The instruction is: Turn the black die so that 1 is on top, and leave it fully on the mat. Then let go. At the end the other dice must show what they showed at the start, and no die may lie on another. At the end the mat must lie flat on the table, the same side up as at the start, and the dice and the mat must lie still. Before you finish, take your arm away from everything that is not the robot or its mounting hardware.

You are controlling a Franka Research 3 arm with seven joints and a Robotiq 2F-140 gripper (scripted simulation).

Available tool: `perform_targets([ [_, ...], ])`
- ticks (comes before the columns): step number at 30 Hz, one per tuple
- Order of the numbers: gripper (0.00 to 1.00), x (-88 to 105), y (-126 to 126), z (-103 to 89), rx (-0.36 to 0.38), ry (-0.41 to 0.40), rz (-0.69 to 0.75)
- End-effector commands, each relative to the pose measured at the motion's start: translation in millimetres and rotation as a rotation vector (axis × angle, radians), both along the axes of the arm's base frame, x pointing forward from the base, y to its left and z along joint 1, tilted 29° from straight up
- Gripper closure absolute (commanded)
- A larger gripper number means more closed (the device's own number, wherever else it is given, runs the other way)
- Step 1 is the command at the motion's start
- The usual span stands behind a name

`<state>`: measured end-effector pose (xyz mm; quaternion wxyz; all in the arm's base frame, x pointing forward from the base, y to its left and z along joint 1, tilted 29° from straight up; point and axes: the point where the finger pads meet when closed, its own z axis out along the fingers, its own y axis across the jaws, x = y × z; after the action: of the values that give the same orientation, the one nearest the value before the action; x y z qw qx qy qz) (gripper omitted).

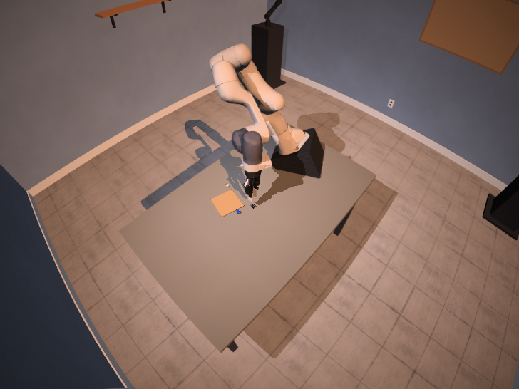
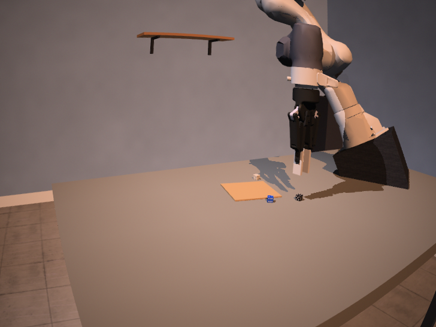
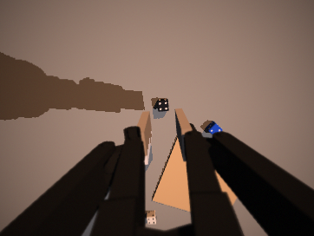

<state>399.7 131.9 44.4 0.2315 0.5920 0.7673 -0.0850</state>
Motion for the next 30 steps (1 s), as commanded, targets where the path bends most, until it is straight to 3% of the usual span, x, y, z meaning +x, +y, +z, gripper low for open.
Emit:
perform_targets([
  [1, 0.81, 1.0, -1.2, 0.0, -0.005, 0.003, 0.005],
  [18, 0.81, 1.9, -2.5, -2.7, -0.005, 0.002, 0.005],
  [30, 0.81, 5.6, -8.2, -15.1, -0.006, 0.002, 0.005],
])
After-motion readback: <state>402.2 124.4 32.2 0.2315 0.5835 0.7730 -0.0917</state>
